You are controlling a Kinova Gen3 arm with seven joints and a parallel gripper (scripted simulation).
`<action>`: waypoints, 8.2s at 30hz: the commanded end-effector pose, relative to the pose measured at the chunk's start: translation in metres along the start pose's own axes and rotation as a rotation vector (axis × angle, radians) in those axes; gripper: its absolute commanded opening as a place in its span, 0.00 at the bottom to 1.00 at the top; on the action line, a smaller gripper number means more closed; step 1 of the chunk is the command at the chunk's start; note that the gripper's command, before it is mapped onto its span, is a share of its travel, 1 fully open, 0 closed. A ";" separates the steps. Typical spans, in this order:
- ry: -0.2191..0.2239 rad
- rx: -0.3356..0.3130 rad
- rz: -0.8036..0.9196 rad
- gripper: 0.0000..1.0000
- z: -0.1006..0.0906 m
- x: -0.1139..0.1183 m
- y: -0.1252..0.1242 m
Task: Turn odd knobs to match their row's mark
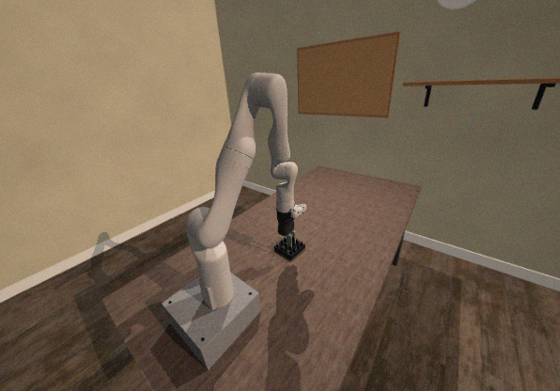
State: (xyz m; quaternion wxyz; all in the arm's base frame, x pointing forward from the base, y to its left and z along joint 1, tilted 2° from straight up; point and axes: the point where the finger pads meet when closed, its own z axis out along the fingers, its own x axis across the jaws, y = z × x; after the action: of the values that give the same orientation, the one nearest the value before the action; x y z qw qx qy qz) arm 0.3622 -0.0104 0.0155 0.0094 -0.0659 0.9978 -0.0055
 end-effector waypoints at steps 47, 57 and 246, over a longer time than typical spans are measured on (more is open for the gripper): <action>-0.018 0.001 0.175 0.46 -0.006 -0.005 0.008; -0.018 0.001 0.175 0.46 -0.006 -0.005 0.008; -0.015 0.002 0.175 0.30 0.054 -0.005 0.009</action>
State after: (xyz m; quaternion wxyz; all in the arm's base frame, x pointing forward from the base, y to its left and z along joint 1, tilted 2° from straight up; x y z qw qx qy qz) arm 0.3662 -0.0017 -0.0389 0.0167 0.0217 0.9996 -0.0054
